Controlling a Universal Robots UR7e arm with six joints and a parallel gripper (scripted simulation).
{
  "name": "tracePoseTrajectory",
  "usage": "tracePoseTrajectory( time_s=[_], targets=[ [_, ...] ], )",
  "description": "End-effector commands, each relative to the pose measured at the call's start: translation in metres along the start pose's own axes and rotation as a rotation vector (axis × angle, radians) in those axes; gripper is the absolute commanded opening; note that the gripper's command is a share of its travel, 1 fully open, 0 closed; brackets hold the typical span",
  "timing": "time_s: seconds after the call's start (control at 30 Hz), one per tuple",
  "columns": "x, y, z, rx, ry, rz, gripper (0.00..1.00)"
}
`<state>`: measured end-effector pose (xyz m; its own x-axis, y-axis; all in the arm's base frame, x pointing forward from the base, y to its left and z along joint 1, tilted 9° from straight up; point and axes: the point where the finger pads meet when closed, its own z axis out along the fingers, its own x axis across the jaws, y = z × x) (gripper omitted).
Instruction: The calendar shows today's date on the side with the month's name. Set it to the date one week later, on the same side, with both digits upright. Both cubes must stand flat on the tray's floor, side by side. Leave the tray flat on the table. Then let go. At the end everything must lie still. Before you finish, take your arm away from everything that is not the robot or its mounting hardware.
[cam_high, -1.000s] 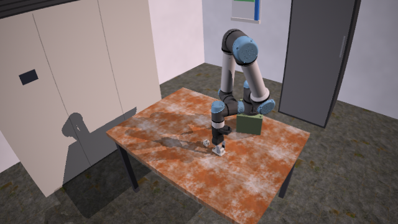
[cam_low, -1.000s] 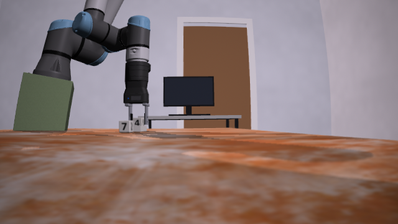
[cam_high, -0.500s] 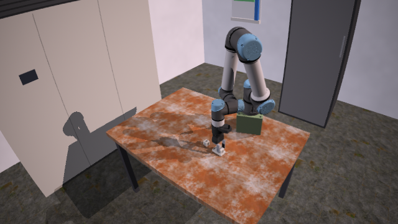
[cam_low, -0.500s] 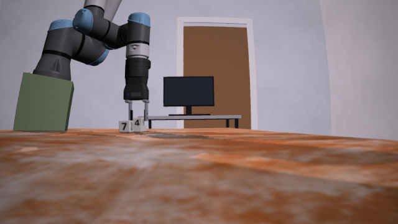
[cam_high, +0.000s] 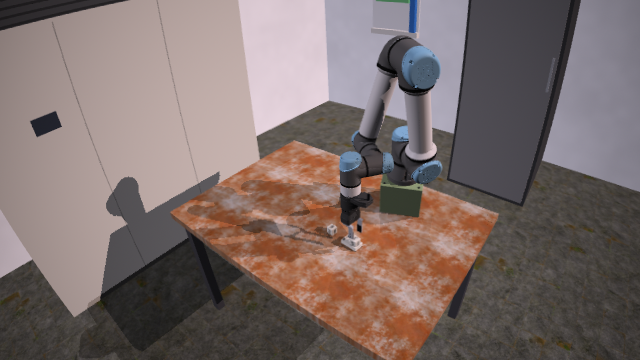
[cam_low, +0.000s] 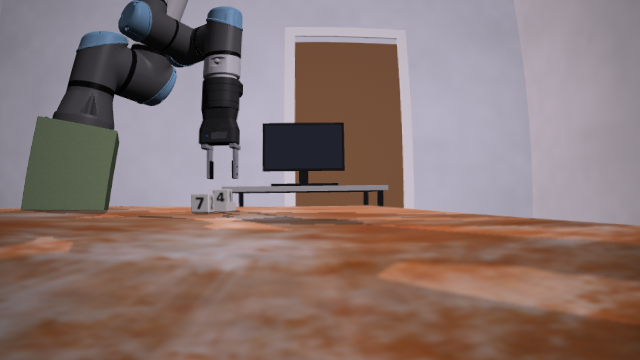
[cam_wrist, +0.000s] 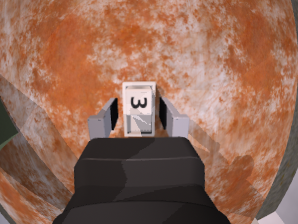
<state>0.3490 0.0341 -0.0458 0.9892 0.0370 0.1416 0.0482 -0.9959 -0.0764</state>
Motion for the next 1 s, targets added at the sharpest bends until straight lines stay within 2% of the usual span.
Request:
tracePoseTrajectory(
  time_s=[0.0,0.5,0.93,0.97],
  targets=[
    [0.000,0.000,-0.015,-0.001,0.001,0.000,0.90],
    [0.000,0.000,-0.043,-0.001,0.001,0.000,0.90],
    [0.000,0.000,-0.048,-0.001,0.001,0.000,0.90],
    [0.000,0.000,-0.048,-0.001,0.001,0.000,1.00]
  ],
)
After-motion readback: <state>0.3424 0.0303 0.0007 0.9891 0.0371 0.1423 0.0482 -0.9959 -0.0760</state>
